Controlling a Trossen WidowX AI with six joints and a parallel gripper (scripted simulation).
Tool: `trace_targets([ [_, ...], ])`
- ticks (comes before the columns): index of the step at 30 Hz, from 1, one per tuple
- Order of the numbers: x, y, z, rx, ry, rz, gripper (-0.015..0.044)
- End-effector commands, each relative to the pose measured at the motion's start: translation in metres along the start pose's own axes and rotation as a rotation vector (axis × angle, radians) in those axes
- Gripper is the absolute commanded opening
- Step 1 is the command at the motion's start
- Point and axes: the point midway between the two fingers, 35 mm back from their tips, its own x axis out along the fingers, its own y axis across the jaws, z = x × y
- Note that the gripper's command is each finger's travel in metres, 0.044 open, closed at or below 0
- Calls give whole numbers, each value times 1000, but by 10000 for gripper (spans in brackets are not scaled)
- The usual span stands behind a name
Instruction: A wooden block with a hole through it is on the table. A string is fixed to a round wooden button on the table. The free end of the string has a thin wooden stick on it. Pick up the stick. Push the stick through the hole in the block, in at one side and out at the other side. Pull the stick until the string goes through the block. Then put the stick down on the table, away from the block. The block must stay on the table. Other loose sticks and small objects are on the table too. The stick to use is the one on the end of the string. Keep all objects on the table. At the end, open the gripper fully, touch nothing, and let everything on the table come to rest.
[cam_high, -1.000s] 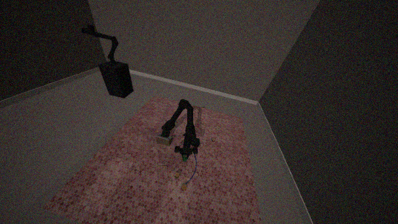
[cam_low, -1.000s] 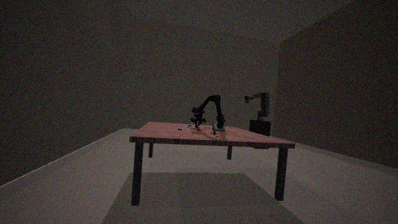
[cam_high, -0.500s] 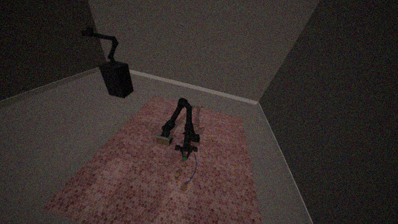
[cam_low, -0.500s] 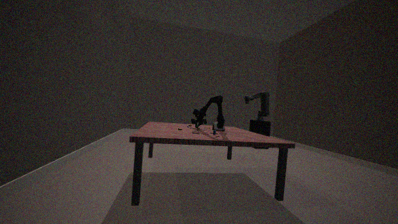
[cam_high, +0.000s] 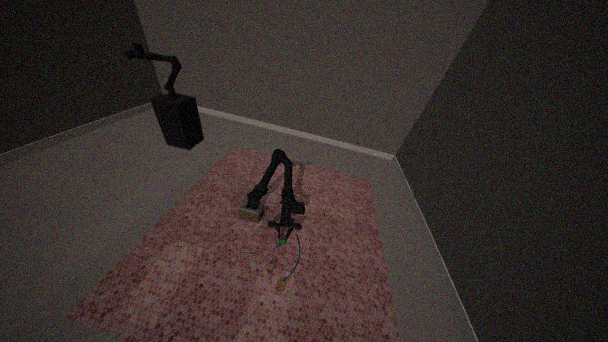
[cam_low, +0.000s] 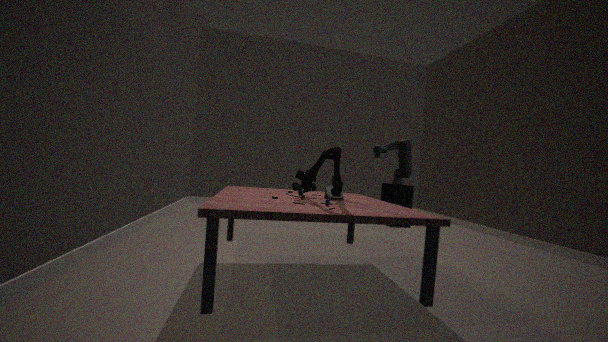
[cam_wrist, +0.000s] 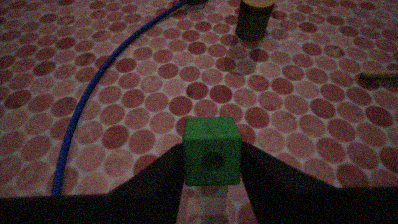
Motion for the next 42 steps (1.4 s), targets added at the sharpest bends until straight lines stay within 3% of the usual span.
trace_targets([
  [1, 0, 0, 0, -2, 5, -1, 105],
  [6, -1, 0, 1, -2, 5, -1, 236],
  [13, -61, 1, 16, 1, 1, 0, 236],
  [28, -63, 0, 17, 1, 1, 0, 236],
  [29, -62, 0, 17, -10, 3, -4, 263],
  [36, -51, -1, 20, -550, 194, -30, 440],
  [42, -42, -2, 25, -1032, 381, 72, 440],
])
